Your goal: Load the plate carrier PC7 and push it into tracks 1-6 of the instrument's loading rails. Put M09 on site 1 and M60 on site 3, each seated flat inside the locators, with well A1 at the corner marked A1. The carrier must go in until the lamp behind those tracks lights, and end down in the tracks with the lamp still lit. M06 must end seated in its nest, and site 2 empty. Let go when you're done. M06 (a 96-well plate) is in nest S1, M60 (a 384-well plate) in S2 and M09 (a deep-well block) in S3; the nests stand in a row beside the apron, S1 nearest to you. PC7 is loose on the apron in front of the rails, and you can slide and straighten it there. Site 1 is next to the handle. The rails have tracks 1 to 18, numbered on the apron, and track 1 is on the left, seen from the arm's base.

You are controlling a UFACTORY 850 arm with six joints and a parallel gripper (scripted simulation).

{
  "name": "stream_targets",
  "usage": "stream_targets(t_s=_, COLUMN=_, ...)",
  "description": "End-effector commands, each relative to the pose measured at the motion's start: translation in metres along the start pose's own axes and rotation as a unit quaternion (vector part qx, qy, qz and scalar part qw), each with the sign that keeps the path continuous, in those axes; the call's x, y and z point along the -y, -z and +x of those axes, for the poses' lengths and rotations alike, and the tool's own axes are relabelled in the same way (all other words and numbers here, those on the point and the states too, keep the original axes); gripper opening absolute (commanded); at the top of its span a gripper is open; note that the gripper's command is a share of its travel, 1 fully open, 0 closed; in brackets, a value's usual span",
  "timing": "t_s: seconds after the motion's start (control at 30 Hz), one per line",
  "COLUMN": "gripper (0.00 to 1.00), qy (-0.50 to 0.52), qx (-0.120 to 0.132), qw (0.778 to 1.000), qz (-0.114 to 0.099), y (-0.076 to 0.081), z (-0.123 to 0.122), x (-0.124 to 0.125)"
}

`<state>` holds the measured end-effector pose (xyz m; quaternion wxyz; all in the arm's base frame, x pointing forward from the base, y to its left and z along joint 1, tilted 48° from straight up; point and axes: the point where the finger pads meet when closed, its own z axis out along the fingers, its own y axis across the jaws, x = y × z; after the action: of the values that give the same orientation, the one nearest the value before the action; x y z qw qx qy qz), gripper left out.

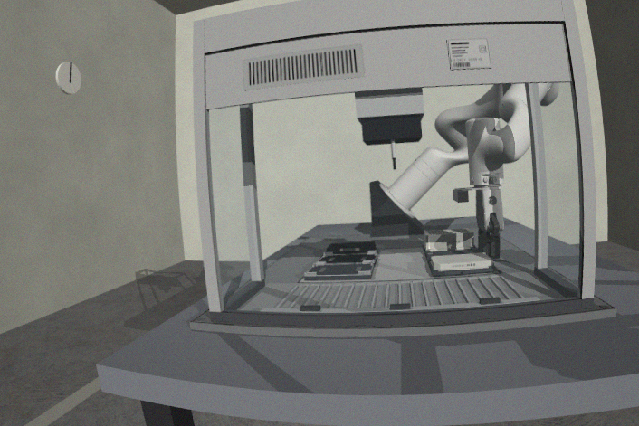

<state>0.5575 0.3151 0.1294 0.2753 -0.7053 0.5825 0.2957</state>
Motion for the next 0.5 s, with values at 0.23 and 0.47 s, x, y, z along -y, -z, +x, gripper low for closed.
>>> stream_targets(t_s=0.23, gripper=1.00, qy=0.000, qx=0.000, qw=1.000, qz=0.001, y=0.0009, z=-0.0071, x=0.0008)
stream_targets(t_s=0.47, gripper=1.00, qy=0.000, qx=0.000, qw=1.000, qz=0.001, y=0.0008, z=-0.0117, x=0.0008)
